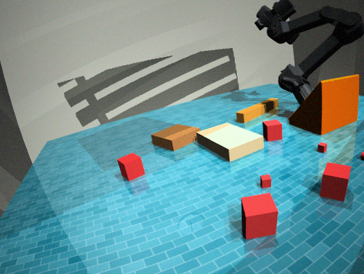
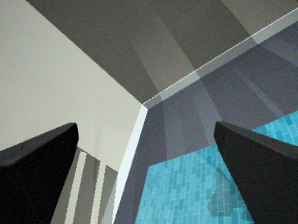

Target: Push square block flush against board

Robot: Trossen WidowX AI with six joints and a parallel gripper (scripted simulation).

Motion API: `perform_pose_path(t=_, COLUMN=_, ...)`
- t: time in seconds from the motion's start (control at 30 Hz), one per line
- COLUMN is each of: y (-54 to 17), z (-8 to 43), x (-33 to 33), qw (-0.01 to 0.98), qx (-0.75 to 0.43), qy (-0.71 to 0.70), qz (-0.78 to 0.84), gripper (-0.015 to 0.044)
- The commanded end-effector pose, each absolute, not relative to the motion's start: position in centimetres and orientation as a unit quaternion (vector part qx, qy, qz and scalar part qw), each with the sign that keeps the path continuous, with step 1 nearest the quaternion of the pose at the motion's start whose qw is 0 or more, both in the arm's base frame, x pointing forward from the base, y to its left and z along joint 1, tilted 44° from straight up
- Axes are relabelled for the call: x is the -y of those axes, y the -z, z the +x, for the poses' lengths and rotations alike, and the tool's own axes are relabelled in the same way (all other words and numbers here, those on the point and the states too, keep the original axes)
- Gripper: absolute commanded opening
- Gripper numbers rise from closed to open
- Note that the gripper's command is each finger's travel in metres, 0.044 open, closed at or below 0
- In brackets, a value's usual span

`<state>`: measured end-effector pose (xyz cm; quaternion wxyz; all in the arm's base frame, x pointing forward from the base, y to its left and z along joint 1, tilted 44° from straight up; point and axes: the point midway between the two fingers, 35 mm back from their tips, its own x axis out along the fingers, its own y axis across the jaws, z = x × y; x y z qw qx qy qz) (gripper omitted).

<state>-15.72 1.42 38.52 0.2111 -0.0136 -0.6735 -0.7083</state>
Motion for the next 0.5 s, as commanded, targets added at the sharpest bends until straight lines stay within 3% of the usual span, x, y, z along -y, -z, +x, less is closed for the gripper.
perform_pose_path(t=0.0, y=-38.5, z=-15.7, x=-1.4, qw=0.211, qx=0.673, qy=0.708, qz=-0.014, gripper=0.0374)
perform_pose_path(t=0.47, y=-41.9, z=-12.7, x=6.0, qw=0.319, qx=0.558, qy=0.766, qz=-0.004, gripper=0.0006)
